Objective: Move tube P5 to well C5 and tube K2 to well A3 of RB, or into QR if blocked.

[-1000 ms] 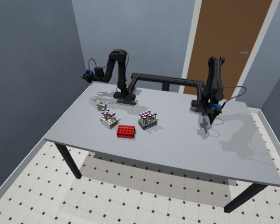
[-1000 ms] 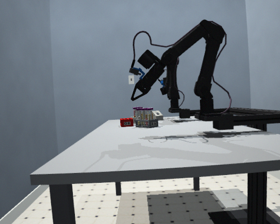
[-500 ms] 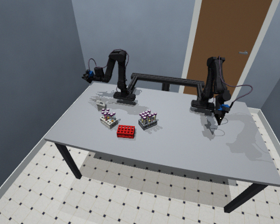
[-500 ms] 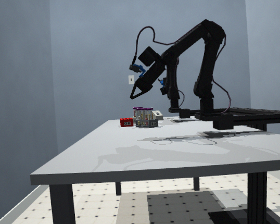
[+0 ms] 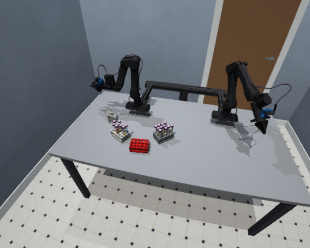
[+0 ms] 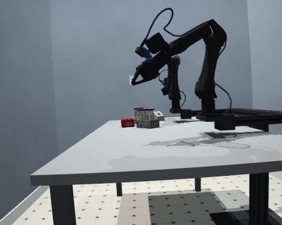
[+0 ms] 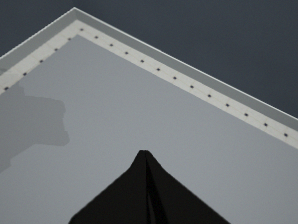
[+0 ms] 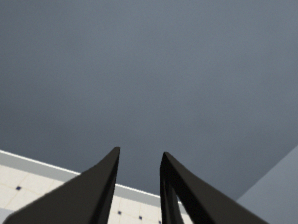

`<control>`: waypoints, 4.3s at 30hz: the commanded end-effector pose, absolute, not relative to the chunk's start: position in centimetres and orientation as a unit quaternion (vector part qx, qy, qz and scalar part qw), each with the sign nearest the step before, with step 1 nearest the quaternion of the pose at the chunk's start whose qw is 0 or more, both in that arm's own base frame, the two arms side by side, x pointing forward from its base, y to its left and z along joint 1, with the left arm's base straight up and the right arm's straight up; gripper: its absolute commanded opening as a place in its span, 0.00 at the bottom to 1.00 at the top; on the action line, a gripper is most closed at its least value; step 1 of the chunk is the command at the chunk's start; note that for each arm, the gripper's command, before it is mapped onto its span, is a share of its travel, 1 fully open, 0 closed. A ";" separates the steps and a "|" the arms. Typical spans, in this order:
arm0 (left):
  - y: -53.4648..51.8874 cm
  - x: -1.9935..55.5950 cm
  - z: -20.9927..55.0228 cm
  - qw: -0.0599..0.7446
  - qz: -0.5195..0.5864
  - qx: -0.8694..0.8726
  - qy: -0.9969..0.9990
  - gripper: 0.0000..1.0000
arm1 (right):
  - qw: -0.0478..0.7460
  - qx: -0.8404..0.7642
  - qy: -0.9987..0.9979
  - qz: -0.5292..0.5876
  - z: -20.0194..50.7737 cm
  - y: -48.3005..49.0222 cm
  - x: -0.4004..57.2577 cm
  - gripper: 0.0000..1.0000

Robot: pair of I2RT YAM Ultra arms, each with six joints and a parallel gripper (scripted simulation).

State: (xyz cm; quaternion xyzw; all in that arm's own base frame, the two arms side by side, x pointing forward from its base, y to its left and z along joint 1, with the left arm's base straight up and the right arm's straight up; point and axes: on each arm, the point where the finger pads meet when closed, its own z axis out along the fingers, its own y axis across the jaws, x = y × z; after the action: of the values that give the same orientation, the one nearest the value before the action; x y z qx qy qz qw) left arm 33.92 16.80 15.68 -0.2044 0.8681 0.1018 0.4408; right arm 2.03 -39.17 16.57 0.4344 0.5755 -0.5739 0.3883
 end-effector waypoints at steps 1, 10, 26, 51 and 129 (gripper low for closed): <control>20.5 33.5 20.0 0.482 0.135 -0.235 0.833 0.00 | 0.392 0.433 0.570 -0.578 17.1 -39.3 2.0 0.30; 27.8 29.1 24.3 0.507 0.202 -0.312 0.777 0.00 | 0.392 0.433 0.570 -0.578 17.1 -39.3 2.0 0.30; 37.8 15.6 32.9 0.525 0.350 -0.431 0.646 0.00 | 0.392 0.433 0.570 -0.578 17.1 -39.3 2.0 0.30; 39.9 0.3 41.1 0.499 0.494 -0.501 0.506 0.00 | 0.392 0.433 0.570 -0.578 17.1 -39.3 2.0 0.30; 39.8 -0.7 41.6 0.496 0.504 -0.504 0.496 0.00 | 0.443 0.381 0.692 -0.425 15.1 -39.6 14.6 0.30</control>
State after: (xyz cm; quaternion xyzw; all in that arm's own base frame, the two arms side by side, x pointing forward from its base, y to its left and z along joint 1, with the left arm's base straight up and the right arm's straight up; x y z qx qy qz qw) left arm -0.59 40.69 38.88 -0.5203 0.5087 0.4877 0.4823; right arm 13.43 -39.36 13.96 0.3860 0.6822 -0.4463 0.4317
